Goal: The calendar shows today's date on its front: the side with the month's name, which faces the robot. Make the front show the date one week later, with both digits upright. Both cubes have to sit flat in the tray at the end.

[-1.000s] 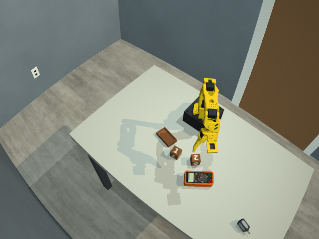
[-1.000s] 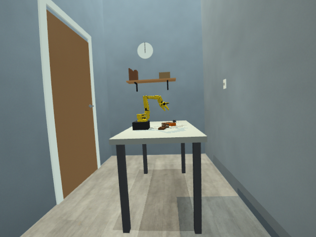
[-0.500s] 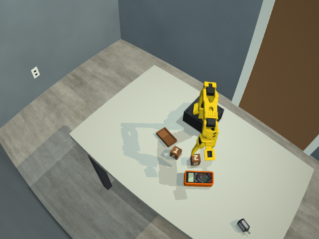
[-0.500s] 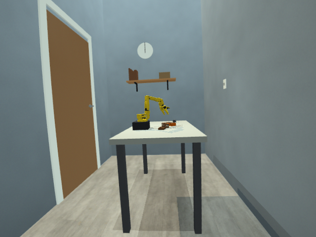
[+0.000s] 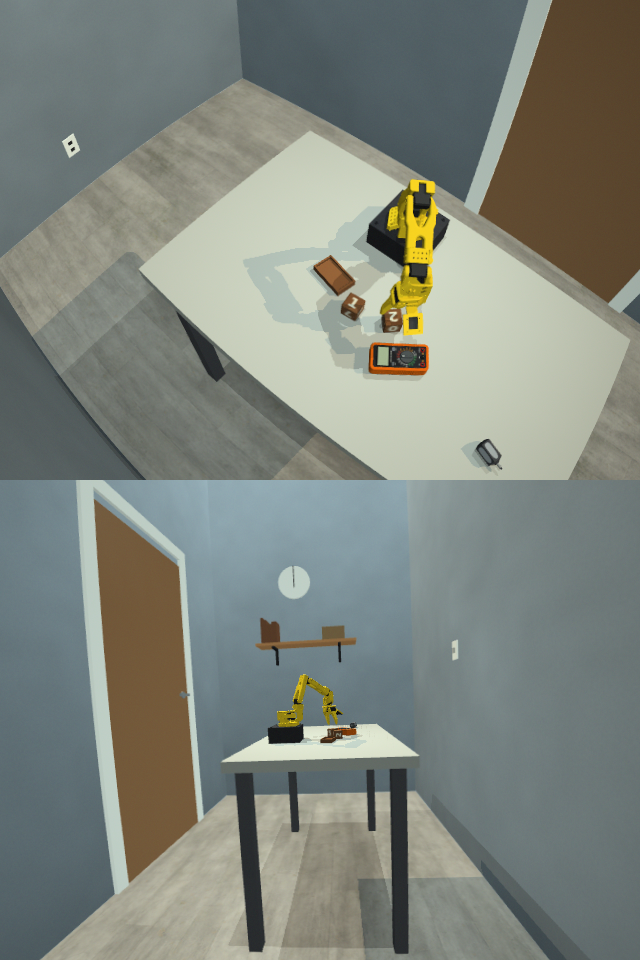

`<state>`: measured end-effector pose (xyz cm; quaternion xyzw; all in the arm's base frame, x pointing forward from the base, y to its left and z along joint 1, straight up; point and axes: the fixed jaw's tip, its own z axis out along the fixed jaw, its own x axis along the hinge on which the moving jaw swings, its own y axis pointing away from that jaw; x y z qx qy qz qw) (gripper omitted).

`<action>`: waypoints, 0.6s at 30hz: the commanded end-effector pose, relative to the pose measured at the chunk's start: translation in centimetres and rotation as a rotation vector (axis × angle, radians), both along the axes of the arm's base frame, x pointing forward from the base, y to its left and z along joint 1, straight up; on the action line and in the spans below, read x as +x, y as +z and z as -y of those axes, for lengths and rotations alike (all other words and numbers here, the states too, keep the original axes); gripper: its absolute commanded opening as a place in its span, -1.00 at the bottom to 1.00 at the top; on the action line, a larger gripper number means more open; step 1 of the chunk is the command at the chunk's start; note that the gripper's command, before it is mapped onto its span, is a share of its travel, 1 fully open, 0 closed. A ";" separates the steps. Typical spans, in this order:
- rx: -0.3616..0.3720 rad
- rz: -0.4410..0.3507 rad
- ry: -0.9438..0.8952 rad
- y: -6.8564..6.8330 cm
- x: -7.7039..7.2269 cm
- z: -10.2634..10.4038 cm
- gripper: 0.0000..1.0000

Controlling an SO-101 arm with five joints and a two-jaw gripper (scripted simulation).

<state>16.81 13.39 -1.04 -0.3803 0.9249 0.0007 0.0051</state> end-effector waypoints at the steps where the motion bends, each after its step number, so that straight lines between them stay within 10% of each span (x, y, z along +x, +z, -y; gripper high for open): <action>1: 0.000 -0.002 0.001 -0.3 0.0 -0.3 -0.30; 18: -0.003 -0.007 -0.003 -0.4 -0.1 -0.2 -0.30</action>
